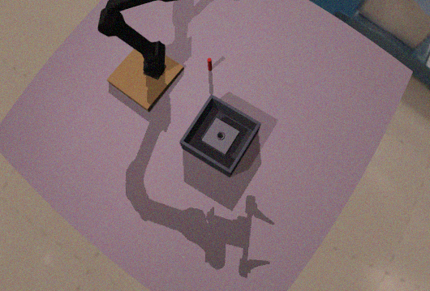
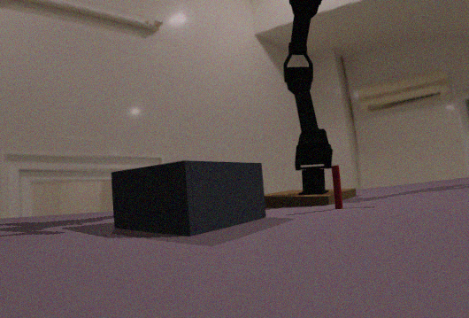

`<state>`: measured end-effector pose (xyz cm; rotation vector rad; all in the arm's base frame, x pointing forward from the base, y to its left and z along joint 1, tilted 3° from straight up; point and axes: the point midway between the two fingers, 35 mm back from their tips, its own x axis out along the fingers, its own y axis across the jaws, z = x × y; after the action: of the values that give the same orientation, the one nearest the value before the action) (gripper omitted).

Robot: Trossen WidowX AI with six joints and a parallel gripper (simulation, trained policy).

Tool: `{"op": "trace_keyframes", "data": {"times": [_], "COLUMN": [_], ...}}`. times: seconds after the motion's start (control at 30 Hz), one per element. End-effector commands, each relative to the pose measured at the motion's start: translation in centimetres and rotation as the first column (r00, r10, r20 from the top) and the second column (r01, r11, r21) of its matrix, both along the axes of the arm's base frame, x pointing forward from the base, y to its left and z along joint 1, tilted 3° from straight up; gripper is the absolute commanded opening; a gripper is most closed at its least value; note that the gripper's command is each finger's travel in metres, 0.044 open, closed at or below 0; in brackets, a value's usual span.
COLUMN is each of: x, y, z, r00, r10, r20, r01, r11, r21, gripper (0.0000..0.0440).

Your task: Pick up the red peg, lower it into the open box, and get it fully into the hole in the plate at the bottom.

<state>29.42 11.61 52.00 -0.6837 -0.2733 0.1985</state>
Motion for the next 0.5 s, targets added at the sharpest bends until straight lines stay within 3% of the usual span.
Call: {"op": "trace_keyframes", "data": {"times": [0.0, 0.23, 0.47], "x": [0.6, 1.7, 2.0], "y": [-0.4, -1.3, -2.1], "z": [-2.0, -7.2, -12.2], "r00": [0.996, 0.952, 0.864], "r10": [-0.012, -0.034, -0.048], "r20": [-0.087, -0.304, -0.501], "r01": [0.015, 0.075, 0.172], "r11": [0.999, 0.989, 0.964], "r21": [0.035, 0.126, 0.204], "gripper": [0.044, 0.044, 0.044]}}
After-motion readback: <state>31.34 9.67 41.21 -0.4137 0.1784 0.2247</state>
